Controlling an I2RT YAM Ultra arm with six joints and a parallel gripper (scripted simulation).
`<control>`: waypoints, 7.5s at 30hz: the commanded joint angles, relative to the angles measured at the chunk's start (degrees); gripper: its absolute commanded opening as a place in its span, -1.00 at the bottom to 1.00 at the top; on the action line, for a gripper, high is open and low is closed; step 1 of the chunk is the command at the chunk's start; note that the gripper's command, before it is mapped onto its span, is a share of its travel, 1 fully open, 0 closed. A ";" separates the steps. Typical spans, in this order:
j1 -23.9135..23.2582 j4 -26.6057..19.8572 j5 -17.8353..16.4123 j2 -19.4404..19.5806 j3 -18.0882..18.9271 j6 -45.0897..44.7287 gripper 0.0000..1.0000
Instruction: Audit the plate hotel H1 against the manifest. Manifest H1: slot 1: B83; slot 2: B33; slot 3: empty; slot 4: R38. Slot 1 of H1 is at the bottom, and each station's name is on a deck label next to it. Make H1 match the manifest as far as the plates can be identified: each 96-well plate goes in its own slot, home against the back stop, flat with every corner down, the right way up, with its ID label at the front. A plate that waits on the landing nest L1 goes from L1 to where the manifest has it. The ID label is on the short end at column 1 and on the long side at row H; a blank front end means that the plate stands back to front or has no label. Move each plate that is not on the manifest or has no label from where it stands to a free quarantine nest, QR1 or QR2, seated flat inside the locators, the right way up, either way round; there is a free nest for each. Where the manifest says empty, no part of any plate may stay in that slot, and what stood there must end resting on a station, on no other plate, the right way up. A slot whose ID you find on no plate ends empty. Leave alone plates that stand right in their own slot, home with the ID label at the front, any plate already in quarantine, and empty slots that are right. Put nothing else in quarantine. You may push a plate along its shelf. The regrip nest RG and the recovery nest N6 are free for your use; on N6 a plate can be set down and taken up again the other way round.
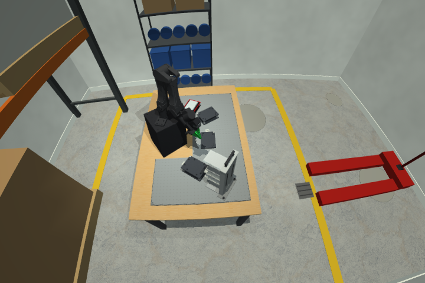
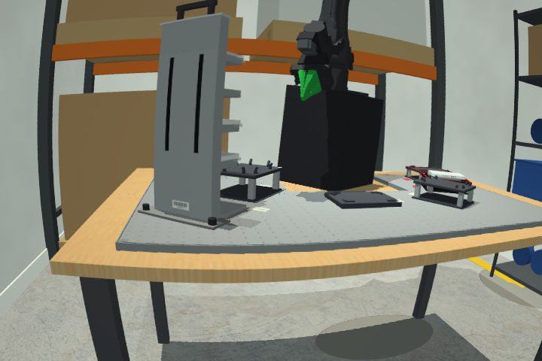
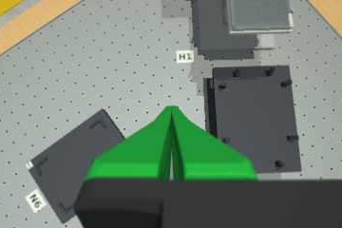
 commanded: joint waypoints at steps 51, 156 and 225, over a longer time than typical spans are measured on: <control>-34.97 -17.20 -25.52 0.96 13.59 -27.88 1.00; -28.00 -36.97 -21.16 -3.16 31.07 -22.15 1.00; -25.97 -34.41 -19.69 1.99 33.63 -20.37 1.00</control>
